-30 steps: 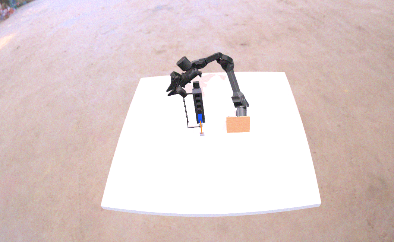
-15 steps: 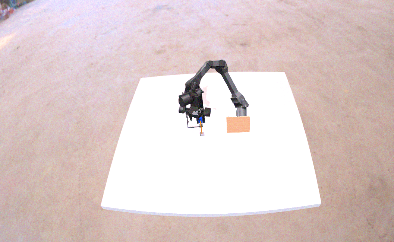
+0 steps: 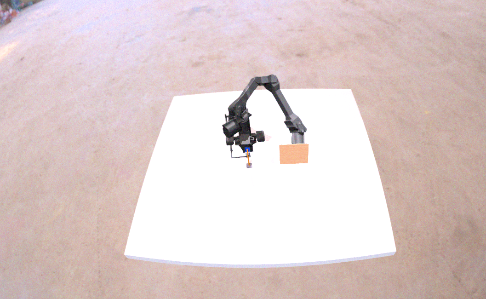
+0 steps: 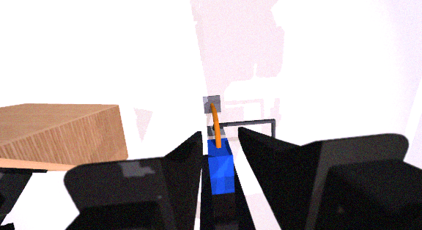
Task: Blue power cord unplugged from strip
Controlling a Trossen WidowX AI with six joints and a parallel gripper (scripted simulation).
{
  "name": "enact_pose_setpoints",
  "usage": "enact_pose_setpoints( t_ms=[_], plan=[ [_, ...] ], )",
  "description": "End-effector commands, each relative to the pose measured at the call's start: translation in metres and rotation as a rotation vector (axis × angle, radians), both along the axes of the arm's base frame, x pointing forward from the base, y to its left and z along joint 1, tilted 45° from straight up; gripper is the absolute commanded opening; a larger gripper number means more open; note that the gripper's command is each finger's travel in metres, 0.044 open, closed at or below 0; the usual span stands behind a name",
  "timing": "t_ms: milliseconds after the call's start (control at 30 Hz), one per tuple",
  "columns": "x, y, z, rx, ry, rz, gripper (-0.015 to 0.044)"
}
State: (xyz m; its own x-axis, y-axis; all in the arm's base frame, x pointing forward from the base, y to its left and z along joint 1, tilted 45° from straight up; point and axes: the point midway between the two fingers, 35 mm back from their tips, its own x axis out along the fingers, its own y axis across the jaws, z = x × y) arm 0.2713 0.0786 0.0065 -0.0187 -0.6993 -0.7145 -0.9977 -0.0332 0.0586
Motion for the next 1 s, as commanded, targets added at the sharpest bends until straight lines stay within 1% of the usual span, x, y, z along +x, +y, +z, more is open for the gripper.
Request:
enact_pose_setpoints(
  t_ms=[0, 633, 967],
  plan=[
    [0.0, -0.004, 0.005, 0.0, 0.003, 0.004, 0.016],
    [0.001, -0.026, 0.025, -0.002, 0.004, 0.003, 0.016],
    [0.001, -0.033, 0.019, -0.003, 0.003, 0.003, 0.016]
  ],
)
